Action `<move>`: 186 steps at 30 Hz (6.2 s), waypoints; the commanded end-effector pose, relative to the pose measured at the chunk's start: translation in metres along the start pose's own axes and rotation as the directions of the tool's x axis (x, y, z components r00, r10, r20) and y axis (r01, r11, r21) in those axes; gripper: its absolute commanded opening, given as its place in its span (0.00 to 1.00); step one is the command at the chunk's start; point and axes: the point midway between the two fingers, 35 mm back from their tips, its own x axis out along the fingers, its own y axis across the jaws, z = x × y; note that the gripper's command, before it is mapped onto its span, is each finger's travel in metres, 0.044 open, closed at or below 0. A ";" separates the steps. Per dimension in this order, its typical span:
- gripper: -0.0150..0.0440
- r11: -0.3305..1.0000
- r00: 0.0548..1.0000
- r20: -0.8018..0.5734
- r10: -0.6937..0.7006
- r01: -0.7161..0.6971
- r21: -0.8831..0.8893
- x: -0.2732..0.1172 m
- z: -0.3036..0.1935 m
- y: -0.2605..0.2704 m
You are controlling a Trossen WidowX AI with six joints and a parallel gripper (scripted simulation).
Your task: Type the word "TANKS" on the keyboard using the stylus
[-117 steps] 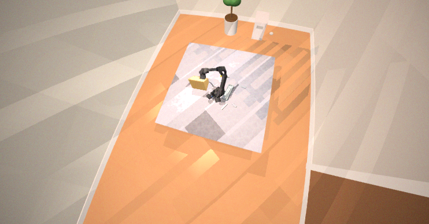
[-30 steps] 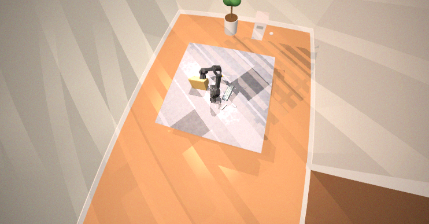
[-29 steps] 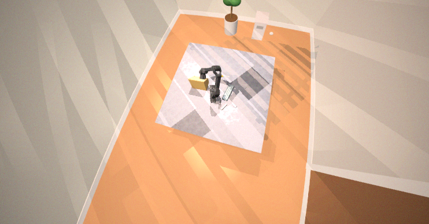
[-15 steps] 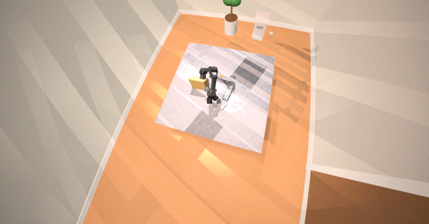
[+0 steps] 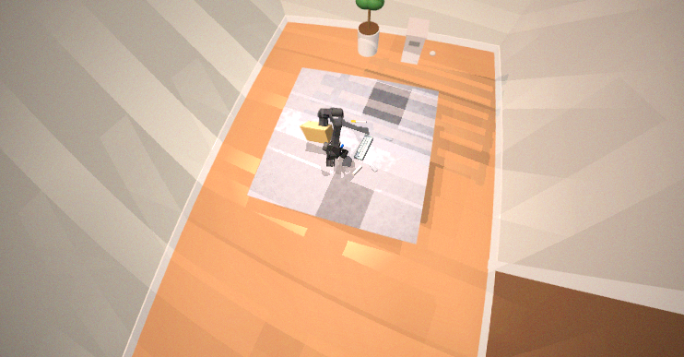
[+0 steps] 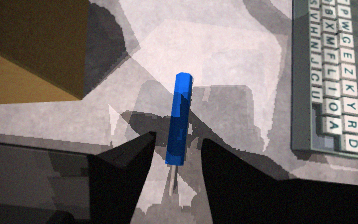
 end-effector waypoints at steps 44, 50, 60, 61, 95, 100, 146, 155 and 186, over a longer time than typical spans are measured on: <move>0.51 1.000 1.000 0.006 -0.007 0.007 -0.012 0.027 -0.015 -0.001; 0.51 1.000 1.000 0.007 -0.007 0.007 -0.012 0.030 -0.017 -0.001; 0.51 1.000 1.000 0.007 -0.007 0.007 -0.012 0.036 -0.021 -0.001; 0.51 1.000 1.000 0.007 -0.007 0.007 -0.012 0.037 -0.021 -0.001; 0.38 1.000 1.000 0.004 -0.002 0.002 -0.019 0.051 -0.029 -0.002; 0.25 1.000 1.000 0.004 -0.002 0.002 -0.019 0.051 -0.029 -0.002; 0.25 0.753 0.951 -0.309 -0.011 0.211 0.623 0.024 -0.013 -0.002; 0.25 0.582 0.917 -0.398 -0.032 0.341 0.738 0.025 -0.013 -0.004; 0.25 -0.183 0.747 -0.640 -0.180 0.614 0.768 0.026 -0.004 -0.014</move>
